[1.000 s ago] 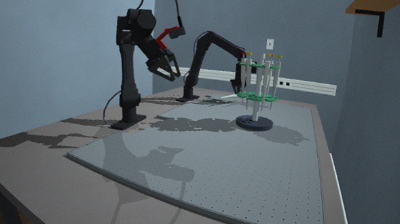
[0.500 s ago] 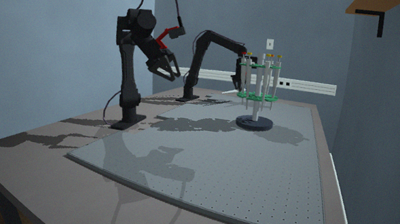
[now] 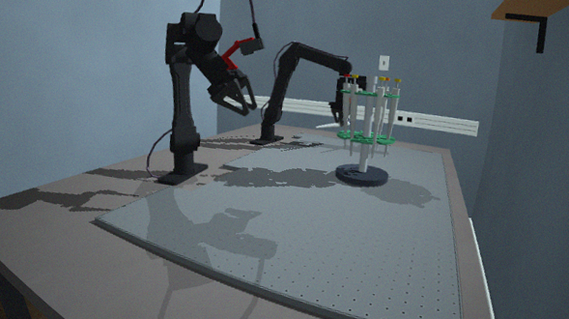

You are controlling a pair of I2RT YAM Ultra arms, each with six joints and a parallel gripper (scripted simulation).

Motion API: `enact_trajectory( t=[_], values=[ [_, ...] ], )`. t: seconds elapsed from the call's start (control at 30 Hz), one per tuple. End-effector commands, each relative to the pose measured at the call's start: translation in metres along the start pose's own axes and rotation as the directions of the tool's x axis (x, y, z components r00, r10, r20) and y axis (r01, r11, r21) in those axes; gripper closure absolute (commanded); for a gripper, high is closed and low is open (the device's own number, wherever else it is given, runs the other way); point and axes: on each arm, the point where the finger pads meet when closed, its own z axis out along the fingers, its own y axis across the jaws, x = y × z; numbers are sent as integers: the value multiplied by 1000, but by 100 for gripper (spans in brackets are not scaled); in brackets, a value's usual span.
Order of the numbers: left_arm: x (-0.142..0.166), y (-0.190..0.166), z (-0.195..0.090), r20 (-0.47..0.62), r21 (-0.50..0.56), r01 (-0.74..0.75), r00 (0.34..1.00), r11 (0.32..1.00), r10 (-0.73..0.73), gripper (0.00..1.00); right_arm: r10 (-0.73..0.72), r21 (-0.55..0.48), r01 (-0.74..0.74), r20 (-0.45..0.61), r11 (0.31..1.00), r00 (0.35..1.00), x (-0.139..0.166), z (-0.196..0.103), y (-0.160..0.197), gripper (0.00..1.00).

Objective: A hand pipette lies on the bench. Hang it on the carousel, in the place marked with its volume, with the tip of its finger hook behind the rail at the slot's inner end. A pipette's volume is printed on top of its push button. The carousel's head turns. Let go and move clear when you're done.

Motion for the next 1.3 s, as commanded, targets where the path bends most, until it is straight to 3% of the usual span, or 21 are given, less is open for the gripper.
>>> enact_trajectory(
  t=[0.0,0.5,0.53,0.67,1.27],
  values=[
    [2,-1,-24,34,35,-9,999,999,8,88,-22,15,22,37,1000,999,-11,-6,-4,0],
    [1,1,-13,13,16,-2,1000,1000,2,88,-22,15,22,37,1000,999,-11,-6,-4,0],
    [5,-2,-24,33,35,-5,999,999,4,88,-22,15,22,37,1000,999,-11,-6,-4,0],
    [23,5,-14,12,-2,-4,1000,1000,5,88,-22,15,22,37,1000,999,-11,-6,-4,0],
    [74,-4,-18,16,11,-5,1000,1000,4,88,-22,15,22,37,1000,999,-11,-6,-4,0]
  ],
)
